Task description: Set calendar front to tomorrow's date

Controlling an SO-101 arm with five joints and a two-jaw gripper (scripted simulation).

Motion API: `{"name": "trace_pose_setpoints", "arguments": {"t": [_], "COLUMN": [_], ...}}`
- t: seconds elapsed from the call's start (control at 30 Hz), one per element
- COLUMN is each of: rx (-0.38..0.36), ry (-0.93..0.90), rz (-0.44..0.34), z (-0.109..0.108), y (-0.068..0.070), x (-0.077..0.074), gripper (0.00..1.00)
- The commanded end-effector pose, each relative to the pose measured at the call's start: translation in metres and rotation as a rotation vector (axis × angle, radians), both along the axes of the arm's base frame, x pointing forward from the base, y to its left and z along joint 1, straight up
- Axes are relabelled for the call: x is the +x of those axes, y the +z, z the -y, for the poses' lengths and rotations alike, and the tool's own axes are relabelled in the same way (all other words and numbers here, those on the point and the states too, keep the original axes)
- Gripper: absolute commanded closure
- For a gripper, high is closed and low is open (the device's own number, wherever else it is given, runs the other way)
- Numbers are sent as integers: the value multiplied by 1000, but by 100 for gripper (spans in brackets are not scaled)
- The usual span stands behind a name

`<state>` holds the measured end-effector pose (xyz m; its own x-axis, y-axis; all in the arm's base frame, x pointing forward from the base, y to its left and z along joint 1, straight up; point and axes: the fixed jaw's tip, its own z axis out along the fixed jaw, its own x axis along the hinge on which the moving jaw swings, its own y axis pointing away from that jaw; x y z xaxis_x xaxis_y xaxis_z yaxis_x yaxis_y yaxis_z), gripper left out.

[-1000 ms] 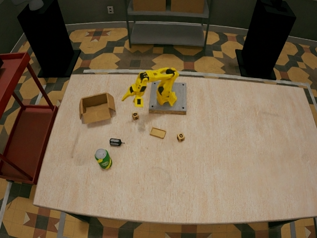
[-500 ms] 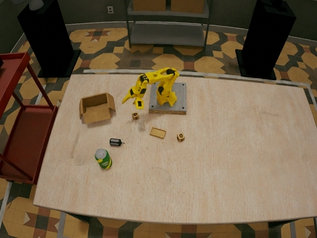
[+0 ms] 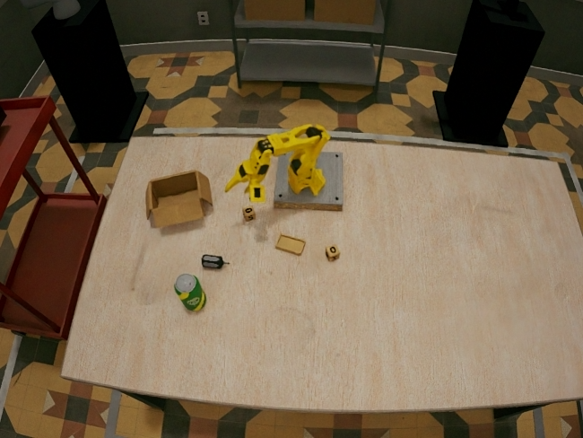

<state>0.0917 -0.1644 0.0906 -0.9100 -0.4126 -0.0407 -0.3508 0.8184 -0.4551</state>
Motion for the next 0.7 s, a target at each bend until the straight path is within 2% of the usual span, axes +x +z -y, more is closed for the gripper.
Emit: {"name": "trace_pose_setpoints", "arguments": {"t": [0.0,0.13,0.33,0.4,0.67], "rx": [8,64,212,212,394], "ry": [2,2,3,3,3], "rz": [-8,-39,-120,-120,-219], "z": [0,-2,-10,-10,-25], "y": [-3,-13,-39,-39,-67], "x": [-2,-3,-7,-7,-15], "gripper": [65,65,65,65,65]}}
